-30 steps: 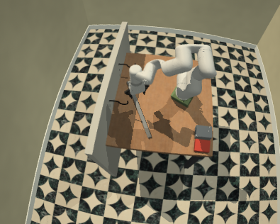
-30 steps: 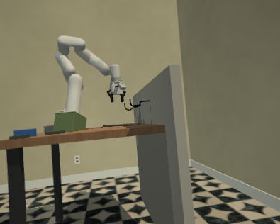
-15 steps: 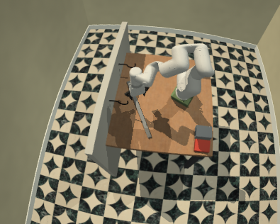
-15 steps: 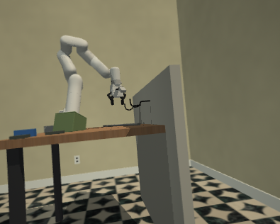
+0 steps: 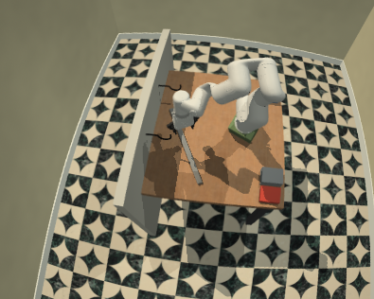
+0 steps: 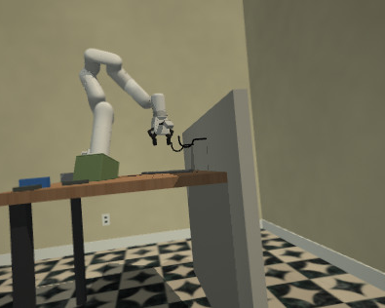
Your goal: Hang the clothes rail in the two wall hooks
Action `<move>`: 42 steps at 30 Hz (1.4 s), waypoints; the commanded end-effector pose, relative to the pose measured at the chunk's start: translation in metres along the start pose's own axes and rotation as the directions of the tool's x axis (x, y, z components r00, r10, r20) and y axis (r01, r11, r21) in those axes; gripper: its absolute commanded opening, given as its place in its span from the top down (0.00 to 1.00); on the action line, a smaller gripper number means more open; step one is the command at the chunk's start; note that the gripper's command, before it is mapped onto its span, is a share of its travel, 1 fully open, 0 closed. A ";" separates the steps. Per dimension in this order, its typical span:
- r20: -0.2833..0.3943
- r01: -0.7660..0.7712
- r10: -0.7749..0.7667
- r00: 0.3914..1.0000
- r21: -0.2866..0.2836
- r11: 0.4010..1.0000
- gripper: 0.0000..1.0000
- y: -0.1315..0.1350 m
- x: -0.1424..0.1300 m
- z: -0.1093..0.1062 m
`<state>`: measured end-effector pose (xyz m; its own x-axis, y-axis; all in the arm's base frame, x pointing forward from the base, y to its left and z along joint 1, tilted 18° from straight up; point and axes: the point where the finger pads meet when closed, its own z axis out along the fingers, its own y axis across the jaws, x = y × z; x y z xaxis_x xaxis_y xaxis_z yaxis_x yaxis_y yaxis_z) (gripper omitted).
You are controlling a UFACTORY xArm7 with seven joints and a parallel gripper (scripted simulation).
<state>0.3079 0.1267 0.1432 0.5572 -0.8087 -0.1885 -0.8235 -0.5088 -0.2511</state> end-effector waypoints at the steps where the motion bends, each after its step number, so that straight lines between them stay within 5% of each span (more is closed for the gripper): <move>1: -0.001 0.000 0.000 1.000 0.002 1.000 0.00 -0.001 0.000 0.006; 42: -0.001 0.000 0.000 1.000 0.002 1.000 0.00 -0.001 0.000 0.065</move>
<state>0.3137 0.1447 0.0842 0.5568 -0.8090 -0.1882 -0.8239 -0.5092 -0.2486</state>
